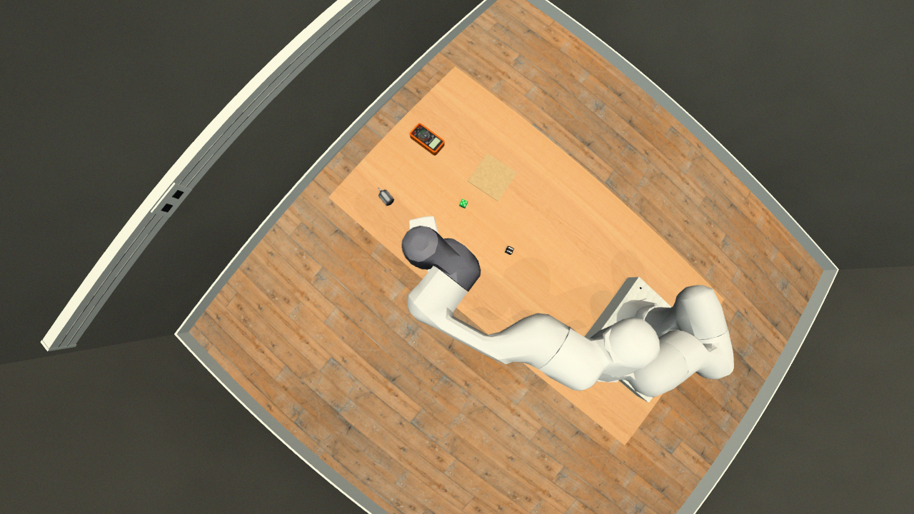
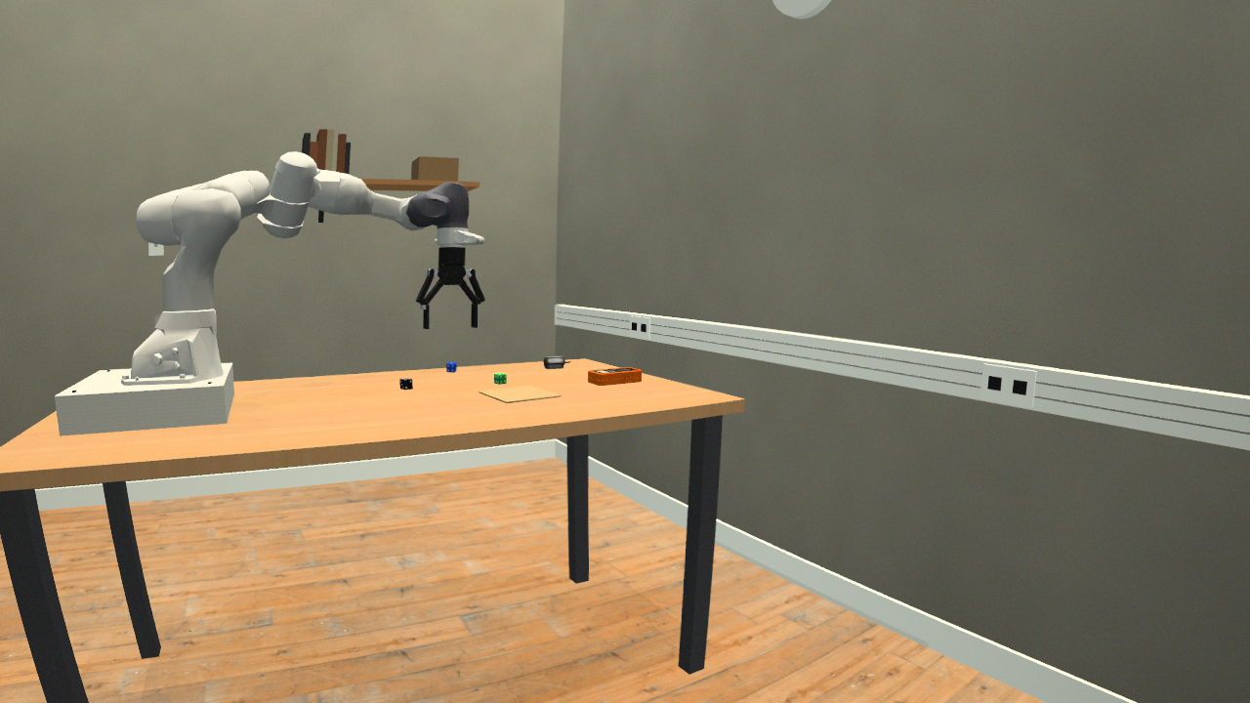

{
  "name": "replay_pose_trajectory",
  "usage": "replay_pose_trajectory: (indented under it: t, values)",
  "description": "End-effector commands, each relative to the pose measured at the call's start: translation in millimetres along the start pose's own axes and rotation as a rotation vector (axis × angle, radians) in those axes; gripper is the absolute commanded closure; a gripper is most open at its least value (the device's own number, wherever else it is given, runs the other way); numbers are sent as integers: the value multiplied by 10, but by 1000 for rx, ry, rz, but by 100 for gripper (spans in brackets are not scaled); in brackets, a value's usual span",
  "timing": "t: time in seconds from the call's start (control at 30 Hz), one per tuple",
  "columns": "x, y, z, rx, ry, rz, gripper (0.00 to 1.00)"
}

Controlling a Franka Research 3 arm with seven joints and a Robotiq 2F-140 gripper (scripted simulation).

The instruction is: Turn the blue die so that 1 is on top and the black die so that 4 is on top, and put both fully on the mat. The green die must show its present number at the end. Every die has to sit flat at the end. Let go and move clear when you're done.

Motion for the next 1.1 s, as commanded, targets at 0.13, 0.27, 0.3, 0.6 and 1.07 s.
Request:
replay_pose_trajectory:
  t: [0.13,0.27,0.3,0.6,1.07]
  values:
    - [-34,-13,-19,-16,-6,231,0]
    - [-37,-11,-32,-16,-5,296,0]
    - [-37,-11,-35,-16,-5,312,0]
    - [-41,-7,-60,-17,-4,443,0]
    - [-44,2,-102,-20,-3,682,0]
Point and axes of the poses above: the point where the finger pads meet when closed, its own z axis back along the fingers, its own y axis across the jaws, x = y × z, the point moved 6 cm from there along z, back along the fingers, and after that the axes turned 7 degrees about -z, right-handed, at the moved point
